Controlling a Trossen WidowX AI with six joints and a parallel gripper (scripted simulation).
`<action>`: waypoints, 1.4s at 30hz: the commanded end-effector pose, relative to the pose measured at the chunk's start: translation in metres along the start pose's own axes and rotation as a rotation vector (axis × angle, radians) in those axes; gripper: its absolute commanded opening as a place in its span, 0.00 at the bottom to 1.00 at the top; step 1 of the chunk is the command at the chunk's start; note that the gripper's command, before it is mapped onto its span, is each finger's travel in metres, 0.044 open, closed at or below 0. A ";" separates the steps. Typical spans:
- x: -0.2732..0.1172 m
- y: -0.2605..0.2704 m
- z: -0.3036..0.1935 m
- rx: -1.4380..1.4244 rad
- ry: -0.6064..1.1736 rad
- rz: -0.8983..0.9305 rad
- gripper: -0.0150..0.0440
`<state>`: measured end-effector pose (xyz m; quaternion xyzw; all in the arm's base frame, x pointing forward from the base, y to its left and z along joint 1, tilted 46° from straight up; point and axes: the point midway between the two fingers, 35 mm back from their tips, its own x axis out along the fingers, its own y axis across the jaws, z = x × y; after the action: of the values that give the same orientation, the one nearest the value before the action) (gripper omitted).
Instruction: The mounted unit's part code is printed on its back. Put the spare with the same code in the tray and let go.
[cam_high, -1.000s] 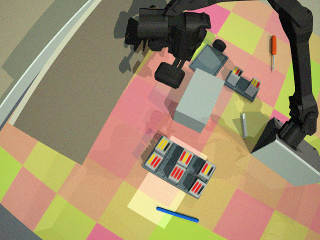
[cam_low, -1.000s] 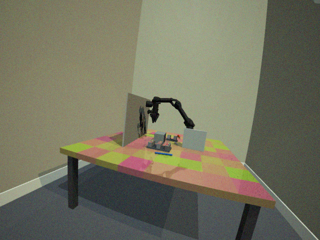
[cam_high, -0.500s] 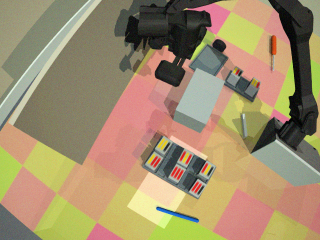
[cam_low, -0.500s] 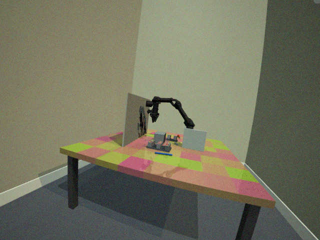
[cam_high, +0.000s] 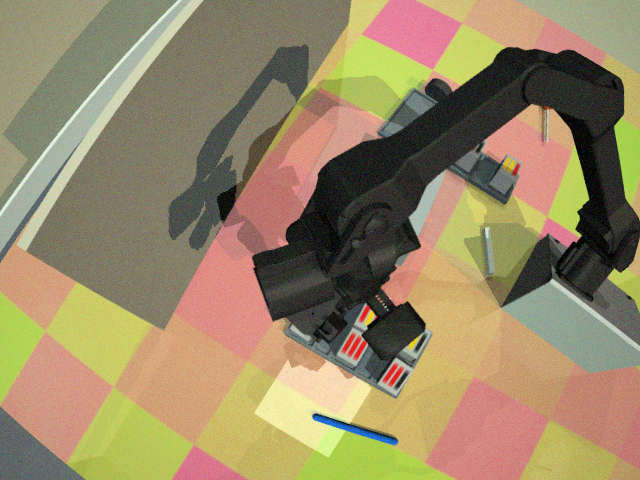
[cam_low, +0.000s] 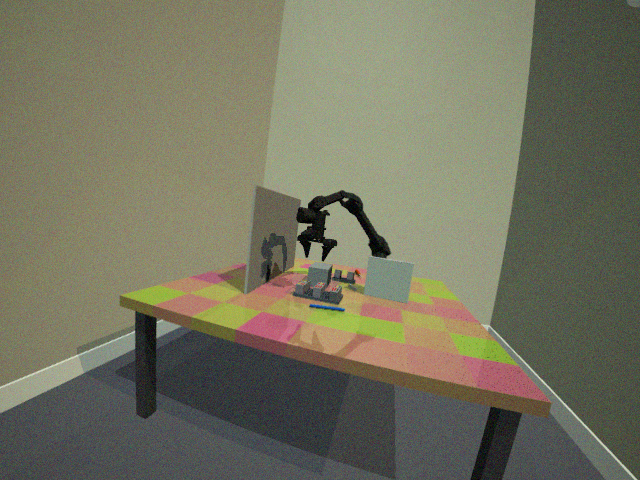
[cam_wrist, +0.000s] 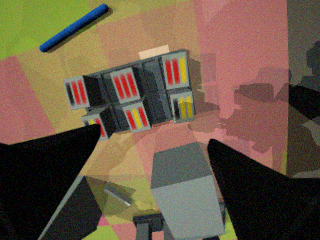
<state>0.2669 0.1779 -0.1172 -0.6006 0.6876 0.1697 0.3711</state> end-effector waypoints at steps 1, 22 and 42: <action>0.021 0.052 0.021 -0.332 0.007 -0.004 1.00; 0.065 0.050 0.020 -0.384 0.011 -0.010 0.76; 0.092 0.048 0.021 -0.384 0.011 -0.011 0.76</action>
<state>0.2264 0.1411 -0.2041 -0.6627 0.6436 0.2915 0.2482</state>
